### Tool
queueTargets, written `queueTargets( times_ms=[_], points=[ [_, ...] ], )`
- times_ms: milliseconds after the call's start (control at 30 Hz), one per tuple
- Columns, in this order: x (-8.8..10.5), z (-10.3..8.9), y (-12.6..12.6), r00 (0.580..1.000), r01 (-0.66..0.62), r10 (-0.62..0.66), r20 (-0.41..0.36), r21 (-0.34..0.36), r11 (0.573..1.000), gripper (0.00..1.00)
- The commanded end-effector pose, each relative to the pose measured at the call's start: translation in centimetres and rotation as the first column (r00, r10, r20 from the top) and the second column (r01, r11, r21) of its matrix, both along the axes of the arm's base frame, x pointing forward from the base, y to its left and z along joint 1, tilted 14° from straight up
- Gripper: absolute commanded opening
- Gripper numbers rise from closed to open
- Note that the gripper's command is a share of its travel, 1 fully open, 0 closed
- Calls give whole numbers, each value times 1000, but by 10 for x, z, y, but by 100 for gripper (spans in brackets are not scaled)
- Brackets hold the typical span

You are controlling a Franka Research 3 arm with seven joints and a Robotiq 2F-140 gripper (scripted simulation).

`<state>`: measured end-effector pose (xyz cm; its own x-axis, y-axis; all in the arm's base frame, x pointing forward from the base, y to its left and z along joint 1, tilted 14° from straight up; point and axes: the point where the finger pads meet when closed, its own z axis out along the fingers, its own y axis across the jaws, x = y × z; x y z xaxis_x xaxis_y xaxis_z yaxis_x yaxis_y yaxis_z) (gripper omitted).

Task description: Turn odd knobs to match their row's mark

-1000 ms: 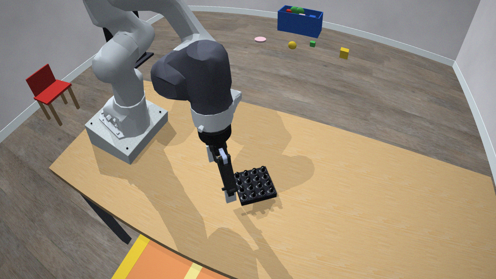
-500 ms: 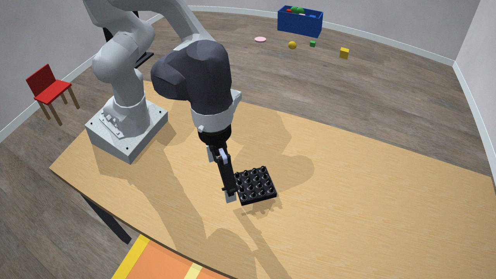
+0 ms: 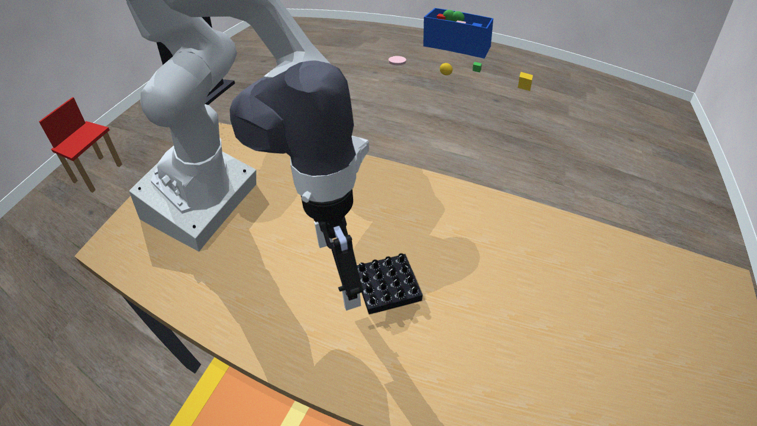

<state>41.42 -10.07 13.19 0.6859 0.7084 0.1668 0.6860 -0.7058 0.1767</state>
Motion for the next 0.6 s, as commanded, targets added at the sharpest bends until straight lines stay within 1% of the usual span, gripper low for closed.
queueTargets(
  times_ms=[0, 100, 233, 400, 467, 500, 567],
  points=[
    [1, 1, 0, 1000, -1, 1, 6, -1, 1000, 100],
    [3, 2, 1, 999, 46, -46, 6, 10, 999, 100],
    [7, 4, 3, 982, 186, -187, 3, 44, 981, 100],
    [9, 6, 5, 964, 264, -265, 0, 62, 962, 100],
    [9, 6, 5, 964, 264, -265, 0, 62, 962, 100],
    [10, 6, 6, 952, 304, -305, -2, 72, 950, 100],
    [11, 7, 6, 943, 333, -334, -4, 79, 939, 100]
  ],
)
